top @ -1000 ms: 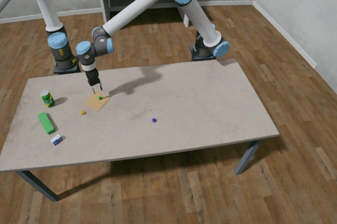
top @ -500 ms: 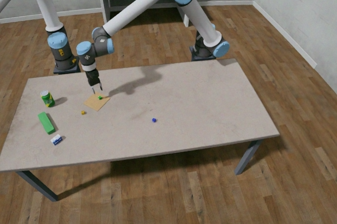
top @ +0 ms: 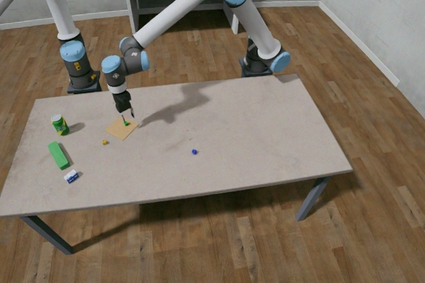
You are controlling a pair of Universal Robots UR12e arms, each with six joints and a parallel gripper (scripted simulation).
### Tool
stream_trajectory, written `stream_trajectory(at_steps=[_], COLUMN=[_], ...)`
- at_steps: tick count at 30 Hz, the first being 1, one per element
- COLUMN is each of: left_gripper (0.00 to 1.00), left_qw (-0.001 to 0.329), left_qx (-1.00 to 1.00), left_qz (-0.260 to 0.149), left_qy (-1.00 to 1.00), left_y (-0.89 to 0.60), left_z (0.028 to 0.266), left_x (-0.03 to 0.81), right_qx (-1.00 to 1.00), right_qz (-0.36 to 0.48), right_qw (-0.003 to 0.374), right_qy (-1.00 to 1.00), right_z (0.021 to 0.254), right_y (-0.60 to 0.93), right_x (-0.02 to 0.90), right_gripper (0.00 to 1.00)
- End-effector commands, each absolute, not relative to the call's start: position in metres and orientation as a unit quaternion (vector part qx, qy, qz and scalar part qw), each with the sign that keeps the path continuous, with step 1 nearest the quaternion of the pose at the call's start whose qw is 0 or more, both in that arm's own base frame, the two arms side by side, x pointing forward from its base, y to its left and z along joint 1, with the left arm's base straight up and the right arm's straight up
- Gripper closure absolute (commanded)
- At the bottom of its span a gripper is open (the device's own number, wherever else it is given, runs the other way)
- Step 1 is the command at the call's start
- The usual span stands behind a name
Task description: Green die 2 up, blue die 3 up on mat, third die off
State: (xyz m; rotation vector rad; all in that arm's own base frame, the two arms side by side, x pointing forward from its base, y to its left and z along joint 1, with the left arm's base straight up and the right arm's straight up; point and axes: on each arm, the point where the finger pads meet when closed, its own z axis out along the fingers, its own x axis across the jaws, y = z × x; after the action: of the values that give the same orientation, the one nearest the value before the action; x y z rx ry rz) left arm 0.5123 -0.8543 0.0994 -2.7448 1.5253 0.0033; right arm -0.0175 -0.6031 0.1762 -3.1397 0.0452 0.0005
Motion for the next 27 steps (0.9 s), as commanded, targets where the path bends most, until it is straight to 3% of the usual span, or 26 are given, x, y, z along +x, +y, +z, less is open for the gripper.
stream_trajectory(at_steps=[1, 27], left_gripper=[0.00, 0.00], left_qw=[0.000, 0.000], left_qx=[-0.882, -0.938], left_qz=[0.000, 0.000], left_qy=[0.472, 0.345], left_y=[-0.836, -0.656], left_z=[0.101, 0.100], left_x=[0.532, 0.663], right_qx=[-1.000, -1.000], right_qz=[0.000, 0.000], right_qw=[0.000, 0.000], right_qy=[0.014, 0.014], right_z=[0.177, 0.177], right_y=[-0.604, -0.604], right_x=[-0.017, -0.017], right_gripper=[0.00, 0.00])
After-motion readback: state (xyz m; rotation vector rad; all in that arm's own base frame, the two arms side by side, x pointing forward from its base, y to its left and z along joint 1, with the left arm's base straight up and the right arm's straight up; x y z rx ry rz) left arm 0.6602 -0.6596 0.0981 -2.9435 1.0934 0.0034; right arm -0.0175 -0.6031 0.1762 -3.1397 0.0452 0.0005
